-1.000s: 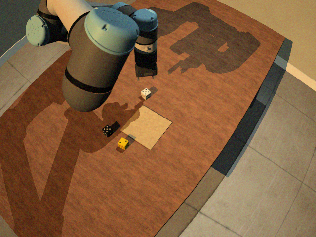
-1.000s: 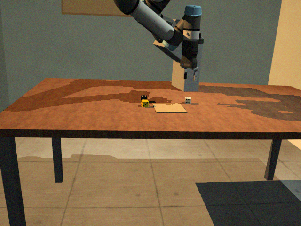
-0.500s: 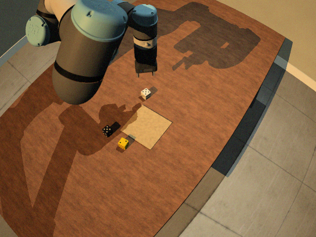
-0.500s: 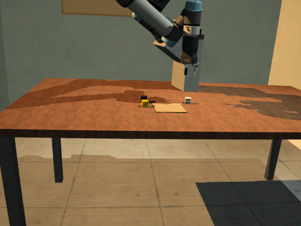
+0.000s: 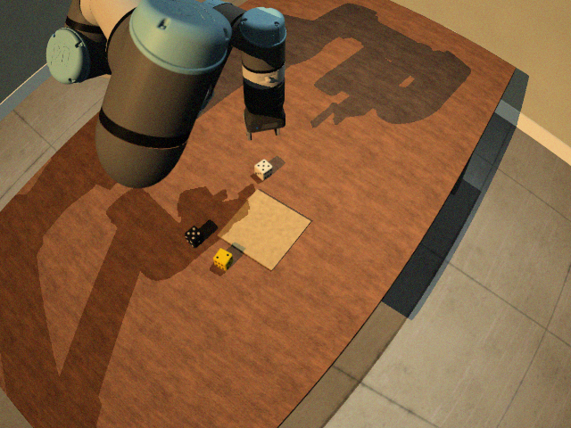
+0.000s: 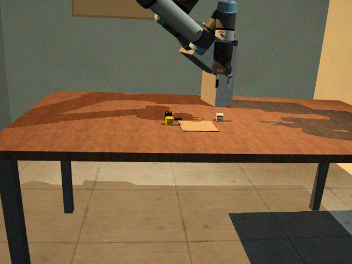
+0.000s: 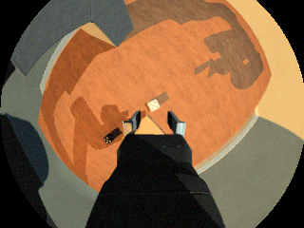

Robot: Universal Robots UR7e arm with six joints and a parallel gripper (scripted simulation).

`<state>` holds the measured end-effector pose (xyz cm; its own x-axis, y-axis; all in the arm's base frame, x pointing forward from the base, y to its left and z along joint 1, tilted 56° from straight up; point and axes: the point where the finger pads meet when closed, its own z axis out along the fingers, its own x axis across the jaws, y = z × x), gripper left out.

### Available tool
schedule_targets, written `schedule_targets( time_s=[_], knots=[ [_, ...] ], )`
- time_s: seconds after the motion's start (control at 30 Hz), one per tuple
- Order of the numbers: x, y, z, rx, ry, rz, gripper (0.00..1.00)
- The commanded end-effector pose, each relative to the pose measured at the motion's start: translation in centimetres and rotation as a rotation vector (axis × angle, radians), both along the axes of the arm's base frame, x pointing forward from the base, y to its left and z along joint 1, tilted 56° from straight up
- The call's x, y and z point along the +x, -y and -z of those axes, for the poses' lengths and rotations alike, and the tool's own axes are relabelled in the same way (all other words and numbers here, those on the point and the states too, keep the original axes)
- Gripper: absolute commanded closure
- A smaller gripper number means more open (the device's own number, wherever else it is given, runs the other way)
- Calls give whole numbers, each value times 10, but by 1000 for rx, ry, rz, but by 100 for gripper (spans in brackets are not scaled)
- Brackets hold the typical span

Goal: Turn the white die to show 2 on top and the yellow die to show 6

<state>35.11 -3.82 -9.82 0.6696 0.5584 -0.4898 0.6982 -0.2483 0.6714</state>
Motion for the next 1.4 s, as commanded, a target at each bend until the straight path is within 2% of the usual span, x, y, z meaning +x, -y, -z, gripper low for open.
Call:
schedule_targets(
  time_s=[0.0, 0.03, 0.23, 0.33, 0.5, 1.13, 1.37],
  knots=[
    [-1, 0, 1, -44, -137, -97, 0],
    [-1, 0, 1, -45, -140, -99, 0],
    [-1, 1, 3, -99, -310, -219, 0],
    [-1, 1, 3, -100, -311, -219, 0],
    [-1, 1, 3, -124, -386, -272, 0],
    [-1, 1, 3, -124, -387, -273, 0],
    [-1, 3, 6, -105, -331, -233, 0]
  ],
)
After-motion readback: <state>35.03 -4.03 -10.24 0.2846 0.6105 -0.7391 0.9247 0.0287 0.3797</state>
